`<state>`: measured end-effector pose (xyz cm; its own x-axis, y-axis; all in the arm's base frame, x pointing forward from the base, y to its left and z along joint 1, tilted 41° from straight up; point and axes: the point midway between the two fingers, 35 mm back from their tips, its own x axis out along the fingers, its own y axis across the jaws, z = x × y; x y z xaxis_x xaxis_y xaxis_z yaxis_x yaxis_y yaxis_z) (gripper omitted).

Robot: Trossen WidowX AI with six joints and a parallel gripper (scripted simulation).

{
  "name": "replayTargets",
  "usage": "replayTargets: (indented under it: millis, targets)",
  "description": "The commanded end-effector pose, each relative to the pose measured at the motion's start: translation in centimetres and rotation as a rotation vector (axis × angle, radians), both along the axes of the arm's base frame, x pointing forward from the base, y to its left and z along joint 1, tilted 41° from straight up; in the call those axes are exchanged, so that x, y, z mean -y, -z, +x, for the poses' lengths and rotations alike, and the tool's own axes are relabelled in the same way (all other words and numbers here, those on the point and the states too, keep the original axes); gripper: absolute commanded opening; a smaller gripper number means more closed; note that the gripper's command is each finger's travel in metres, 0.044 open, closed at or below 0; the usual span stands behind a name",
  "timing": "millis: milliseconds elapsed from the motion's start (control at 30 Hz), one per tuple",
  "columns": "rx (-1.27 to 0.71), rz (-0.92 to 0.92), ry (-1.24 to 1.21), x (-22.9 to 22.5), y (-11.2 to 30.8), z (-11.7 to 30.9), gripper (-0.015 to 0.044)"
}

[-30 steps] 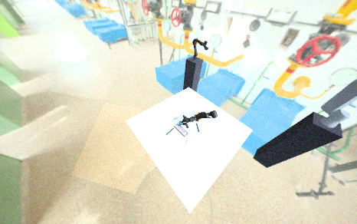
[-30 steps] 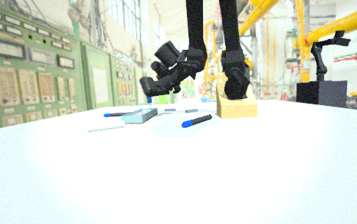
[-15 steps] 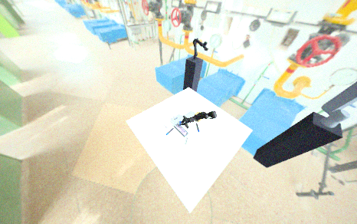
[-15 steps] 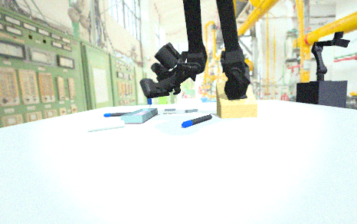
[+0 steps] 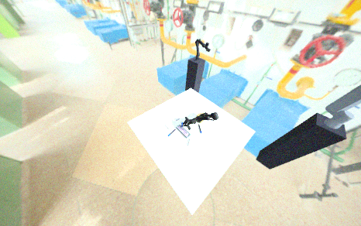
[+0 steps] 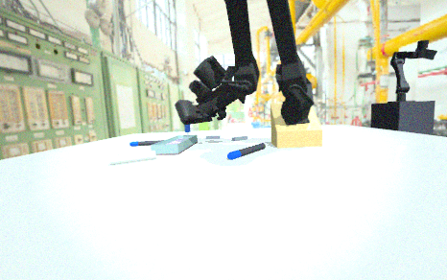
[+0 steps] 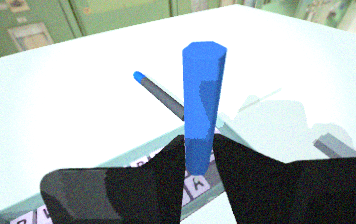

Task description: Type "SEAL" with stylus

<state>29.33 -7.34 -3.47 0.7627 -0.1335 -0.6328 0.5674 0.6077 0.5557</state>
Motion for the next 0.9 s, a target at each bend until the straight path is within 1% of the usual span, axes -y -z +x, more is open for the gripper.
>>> replayTargets:
  millis: [0, 533, 867]
  targets:
    - [-0.006, 0.001, 0.005, -0.1, 0.3, -0.1, 0.0081]
    - [-0.006, 0.001, 0.005, 0.0, 0.2, -0.1, 0.0081]
    - [-0.006, 0.0, 0.005, 1.6, -1.6, -0.1, 0.0081]
